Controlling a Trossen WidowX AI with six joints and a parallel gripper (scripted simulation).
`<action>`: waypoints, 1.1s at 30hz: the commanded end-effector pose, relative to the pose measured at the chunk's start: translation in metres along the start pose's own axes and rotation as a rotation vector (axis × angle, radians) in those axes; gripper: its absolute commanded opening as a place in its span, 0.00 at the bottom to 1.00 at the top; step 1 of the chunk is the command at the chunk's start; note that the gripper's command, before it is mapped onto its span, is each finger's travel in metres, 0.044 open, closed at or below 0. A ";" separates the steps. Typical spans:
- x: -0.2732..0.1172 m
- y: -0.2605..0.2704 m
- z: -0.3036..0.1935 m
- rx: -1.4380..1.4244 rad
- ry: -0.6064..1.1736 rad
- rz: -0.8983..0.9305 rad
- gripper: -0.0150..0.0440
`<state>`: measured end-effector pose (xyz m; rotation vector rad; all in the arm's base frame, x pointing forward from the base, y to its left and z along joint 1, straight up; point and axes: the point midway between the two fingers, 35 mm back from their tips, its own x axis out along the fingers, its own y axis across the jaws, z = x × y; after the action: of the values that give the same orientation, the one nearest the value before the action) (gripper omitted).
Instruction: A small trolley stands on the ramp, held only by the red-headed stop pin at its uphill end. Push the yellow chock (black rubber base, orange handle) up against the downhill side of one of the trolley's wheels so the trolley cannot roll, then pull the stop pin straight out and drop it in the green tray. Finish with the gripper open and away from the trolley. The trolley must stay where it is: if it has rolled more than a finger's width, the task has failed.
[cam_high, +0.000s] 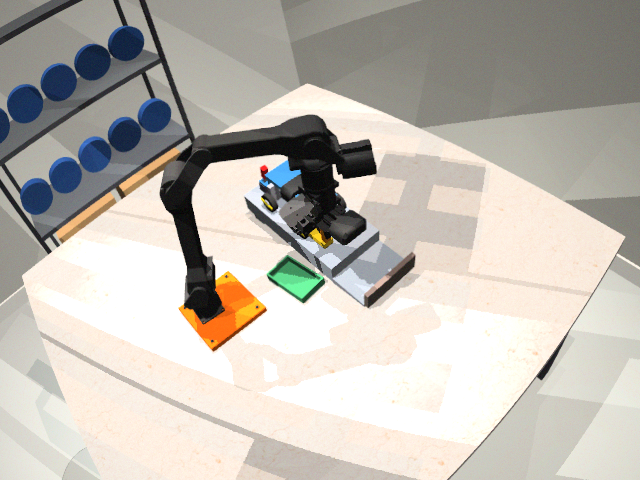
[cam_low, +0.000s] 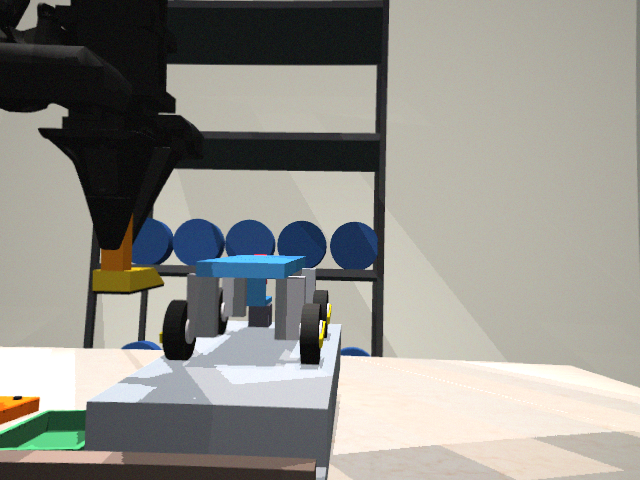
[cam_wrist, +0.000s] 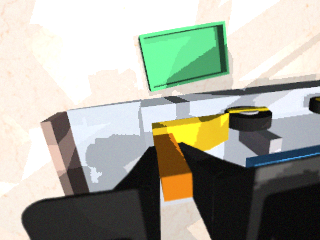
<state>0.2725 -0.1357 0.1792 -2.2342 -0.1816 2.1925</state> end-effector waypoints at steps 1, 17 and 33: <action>0.001 0.001 -0.010 0.004 0.008 -0.001 0.25; 0.034 0.002 -0.009 0.004 0.008 -0.001 0.25; 0.065 0.000 -0.011 0.004 0.008 -0.001 0.25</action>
<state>0.2837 -0.1310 0.1194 -2.2414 -0.1803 2.1880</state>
